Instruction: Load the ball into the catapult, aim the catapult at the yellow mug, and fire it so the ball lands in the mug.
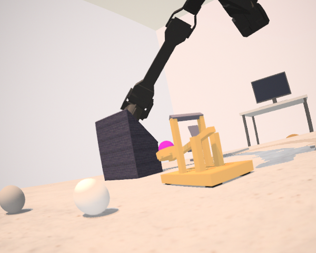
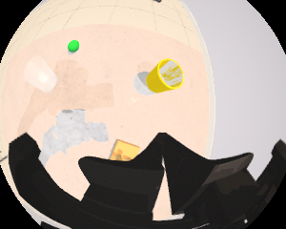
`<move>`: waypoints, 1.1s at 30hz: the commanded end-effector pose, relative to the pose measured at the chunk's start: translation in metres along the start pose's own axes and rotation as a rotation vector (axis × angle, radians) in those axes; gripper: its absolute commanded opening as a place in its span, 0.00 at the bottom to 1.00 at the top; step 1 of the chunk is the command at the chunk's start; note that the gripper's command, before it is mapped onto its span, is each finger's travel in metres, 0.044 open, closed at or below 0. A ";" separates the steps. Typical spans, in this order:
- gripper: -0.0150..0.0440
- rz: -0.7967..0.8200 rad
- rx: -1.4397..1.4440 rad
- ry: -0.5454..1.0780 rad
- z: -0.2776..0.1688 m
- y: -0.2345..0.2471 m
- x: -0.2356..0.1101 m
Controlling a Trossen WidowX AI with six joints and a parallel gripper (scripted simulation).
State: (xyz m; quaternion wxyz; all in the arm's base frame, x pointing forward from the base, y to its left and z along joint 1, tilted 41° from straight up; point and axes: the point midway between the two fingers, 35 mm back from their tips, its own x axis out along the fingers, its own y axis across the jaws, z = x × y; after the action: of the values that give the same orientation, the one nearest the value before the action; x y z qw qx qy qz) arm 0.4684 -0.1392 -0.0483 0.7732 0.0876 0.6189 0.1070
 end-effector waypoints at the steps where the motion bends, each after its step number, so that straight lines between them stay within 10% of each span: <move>1: 0.25 -0.009 -0.121 0.075 -0.020 0.020 0.005; 33: 0.25 0.051 -1.064 0.562 -0.175 0.128 -0.015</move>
State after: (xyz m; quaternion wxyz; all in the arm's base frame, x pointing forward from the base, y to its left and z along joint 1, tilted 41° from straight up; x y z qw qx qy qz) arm 0.3107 -0.0268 -0.0394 0.5545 -0.2971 0.6628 0.4061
